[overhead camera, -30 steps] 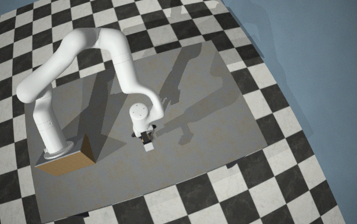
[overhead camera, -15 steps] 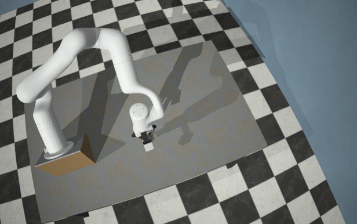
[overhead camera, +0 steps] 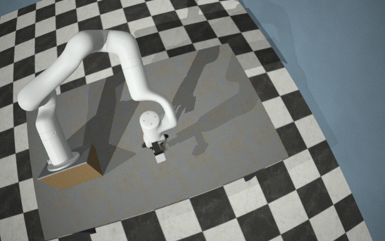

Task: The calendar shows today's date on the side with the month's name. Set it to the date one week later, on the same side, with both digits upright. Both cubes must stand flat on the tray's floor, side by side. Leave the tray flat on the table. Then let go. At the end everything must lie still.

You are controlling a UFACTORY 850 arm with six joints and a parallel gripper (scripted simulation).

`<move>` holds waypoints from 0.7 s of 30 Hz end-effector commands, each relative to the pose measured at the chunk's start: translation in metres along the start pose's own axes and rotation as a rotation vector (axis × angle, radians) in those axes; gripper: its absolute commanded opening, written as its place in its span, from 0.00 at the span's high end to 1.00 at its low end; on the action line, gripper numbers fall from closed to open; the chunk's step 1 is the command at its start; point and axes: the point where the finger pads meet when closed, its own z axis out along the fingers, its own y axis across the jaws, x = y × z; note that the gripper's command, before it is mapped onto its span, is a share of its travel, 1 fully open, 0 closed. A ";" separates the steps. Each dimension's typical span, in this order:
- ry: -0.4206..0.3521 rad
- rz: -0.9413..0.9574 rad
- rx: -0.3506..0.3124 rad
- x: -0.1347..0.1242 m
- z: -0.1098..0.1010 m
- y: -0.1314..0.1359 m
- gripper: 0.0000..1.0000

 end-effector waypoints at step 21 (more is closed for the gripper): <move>0.001 -0.001 0.002 0.000 0.020 -0.001 0.51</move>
